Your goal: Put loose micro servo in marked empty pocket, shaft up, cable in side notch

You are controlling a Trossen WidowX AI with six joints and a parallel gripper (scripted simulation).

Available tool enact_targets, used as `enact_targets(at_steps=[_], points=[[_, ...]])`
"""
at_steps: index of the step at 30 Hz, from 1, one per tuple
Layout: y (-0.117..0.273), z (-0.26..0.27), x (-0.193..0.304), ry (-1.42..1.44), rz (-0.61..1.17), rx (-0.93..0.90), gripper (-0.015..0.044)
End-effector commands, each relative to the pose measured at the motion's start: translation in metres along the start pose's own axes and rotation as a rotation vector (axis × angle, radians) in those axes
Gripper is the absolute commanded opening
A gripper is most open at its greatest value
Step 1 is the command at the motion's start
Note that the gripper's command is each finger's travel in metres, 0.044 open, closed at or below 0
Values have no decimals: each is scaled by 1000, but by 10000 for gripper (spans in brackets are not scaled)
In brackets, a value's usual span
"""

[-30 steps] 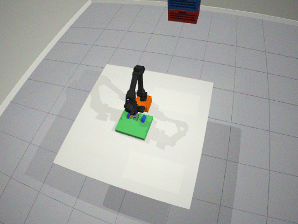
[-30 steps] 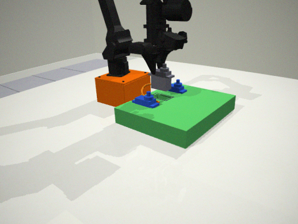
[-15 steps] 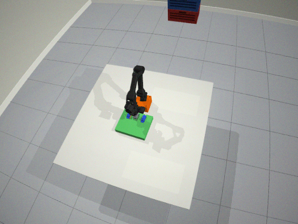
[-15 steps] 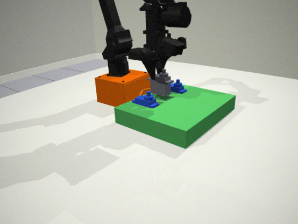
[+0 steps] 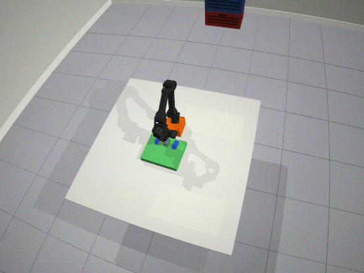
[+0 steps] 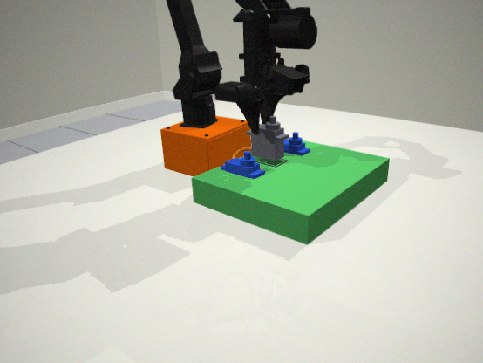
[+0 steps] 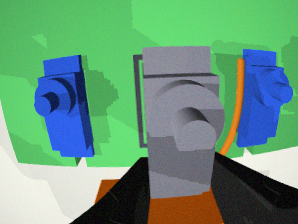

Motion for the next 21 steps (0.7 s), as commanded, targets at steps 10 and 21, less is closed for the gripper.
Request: enact_targets(at_steps=[10,21], points=[[-11,0,0,-1,-3,-1,0],[-21,0,0,-1,-3,-1,0]])
Point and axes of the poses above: the point midway between the two fingers, 35 mm back from their tips, its own y axis back along the fingers, its own z axis across the jaws, x = y × z, the point moved 7 cm from there along y, back along the fingers, and after that the axes turned 5 degrees about y, right-handed, at the moved point
